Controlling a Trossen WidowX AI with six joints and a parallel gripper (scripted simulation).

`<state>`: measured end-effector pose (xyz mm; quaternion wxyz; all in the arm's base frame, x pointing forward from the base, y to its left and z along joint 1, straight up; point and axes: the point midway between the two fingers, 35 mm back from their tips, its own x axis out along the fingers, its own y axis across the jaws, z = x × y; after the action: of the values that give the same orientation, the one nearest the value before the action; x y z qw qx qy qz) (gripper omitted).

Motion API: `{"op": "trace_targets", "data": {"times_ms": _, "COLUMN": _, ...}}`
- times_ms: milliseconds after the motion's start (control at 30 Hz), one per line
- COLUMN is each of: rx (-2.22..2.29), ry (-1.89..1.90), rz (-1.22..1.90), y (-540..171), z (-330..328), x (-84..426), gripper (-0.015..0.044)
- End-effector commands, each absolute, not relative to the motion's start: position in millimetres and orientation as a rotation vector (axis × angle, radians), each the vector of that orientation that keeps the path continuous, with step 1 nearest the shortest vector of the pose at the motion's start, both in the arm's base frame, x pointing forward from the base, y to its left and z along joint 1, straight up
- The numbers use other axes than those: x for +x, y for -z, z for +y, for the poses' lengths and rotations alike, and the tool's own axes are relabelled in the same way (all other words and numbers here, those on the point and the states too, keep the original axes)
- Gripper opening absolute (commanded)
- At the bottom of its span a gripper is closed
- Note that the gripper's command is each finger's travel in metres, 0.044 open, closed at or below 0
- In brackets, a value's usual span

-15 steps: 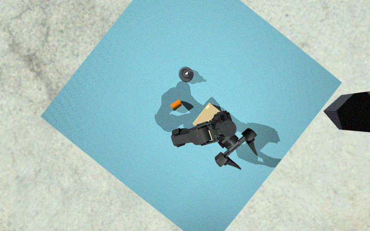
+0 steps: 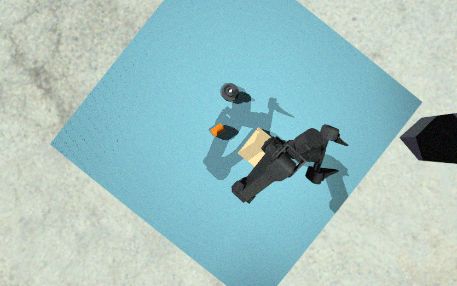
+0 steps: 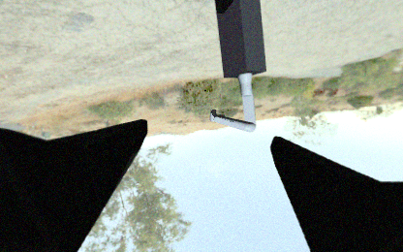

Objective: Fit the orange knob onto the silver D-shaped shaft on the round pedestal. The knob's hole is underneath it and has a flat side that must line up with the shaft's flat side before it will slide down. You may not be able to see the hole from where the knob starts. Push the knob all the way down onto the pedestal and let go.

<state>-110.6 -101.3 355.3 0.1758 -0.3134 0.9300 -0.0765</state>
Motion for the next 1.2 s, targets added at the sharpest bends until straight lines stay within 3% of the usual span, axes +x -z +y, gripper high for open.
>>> {"op": "trace_targets", "data": {"times_ms": 0, "rx": -1.123, "ry": 0.185, "rz": 2.380, "y": -337.7, "z": -153.4, "x": -66.9, "gripper": 0.0440}}
{"op": "trace_targets", "data": {"times_ms": 267, "rx": -1.339, "ry": 0.034, "rz": 1.924, "y": -294.1, "z": -200.7, "x": 46.4, "gripper": 0.0440}}
{"op": "trace_targets", "data": {"times_ms": 500, "rx": -1.388, "ry": -0.191, "rz": 1.602, "y": -248.1, "z": -178.5, "x": 154.7, "gripper": 0.0440}}
{"op": "trace_targets", "data": {"times_ms": 833, "rx": -1.320, "ry": -0.568, "rz": 1.342, "y": -174.4, "z": -59.3, "x": 256.1, "gripper": 0.0440}}
{"op": "trace_targets", "data": {"times_ms": 1167, "rx": -1.238, "ry": -0.942, "rz": 1.335, "y": -96.4, "z": 98.0, "x": 252.0, "gripper": 0.0440}}
